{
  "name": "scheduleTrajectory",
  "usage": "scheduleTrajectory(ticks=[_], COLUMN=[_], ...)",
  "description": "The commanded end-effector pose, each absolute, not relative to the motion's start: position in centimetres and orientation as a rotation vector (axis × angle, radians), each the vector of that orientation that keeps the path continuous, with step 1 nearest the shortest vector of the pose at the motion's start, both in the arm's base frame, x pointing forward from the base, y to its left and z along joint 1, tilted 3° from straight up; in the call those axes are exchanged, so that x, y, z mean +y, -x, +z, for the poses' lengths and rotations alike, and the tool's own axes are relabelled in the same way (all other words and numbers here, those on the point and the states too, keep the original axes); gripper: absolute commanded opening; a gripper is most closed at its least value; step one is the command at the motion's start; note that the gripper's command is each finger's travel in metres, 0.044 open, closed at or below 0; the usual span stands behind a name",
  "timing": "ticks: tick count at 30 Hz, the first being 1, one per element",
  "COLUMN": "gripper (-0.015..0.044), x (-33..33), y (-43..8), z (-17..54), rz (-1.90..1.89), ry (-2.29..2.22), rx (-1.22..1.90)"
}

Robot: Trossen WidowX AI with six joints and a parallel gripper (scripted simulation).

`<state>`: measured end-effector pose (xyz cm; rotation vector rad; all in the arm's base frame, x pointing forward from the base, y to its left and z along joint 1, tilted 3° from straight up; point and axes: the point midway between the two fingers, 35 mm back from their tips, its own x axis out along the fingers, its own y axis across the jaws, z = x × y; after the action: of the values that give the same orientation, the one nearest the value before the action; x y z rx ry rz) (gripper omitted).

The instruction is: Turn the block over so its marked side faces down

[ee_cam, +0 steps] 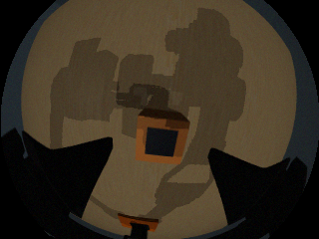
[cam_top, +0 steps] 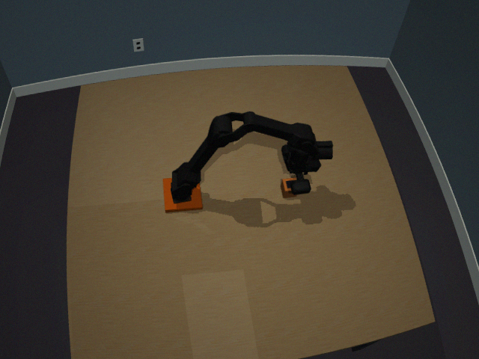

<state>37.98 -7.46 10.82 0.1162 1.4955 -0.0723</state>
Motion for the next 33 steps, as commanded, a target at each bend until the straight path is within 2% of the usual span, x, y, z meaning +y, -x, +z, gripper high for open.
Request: scheduleTrajectory(ticks=[1,22,30,33], gripper=[0.0440,0.0440,0.0230,0.0210], x=[-7.4,-7.3,-7.3,-7.3], y=[-38.0,-38.1,-38.1,-38.1], z=[10.1,6.9,6.9,6.9], rz=[-0.073,-0.073,-0.073,-0.073], ry=[-0.124,-0.124,-0.124,-0.124], rx=[1.502,1.502,1.502,1.502])
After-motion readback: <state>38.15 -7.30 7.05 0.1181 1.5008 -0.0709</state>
